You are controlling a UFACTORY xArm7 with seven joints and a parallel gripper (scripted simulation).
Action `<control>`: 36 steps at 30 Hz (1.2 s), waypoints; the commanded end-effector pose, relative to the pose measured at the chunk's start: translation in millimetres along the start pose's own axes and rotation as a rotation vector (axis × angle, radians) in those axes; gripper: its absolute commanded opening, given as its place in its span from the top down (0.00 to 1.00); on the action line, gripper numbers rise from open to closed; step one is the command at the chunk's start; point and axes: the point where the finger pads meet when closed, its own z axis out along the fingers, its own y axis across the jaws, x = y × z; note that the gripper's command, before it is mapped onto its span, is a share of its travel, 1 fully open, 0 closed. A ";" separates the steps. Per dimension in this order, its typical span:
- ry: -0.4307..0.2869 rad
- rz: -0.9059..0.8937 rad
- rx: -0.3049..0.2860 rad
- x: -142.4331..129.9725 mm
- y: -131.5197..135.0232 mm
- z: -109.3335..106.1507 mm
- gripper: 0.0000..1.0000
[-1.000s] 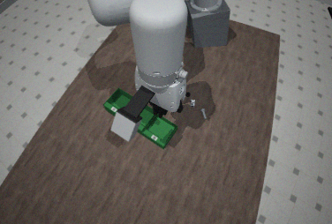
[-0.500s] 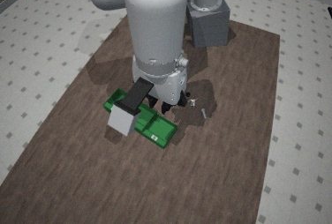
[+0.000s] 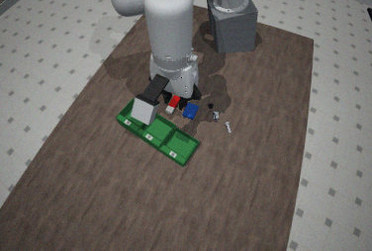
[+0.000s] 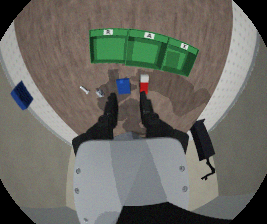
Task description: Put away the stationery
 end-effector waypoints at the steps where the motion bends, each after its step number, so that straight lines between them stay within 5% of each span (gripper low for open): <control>1: 0.009 0.002 -0.004 -21.2 17.7 23.4 0.62; 8: 0.008 0.002 -0.004 -58.7 44.0 59.9 0.62; 36: 0.008 0.002 -0.004 -59.5 44.7 60.4 0.62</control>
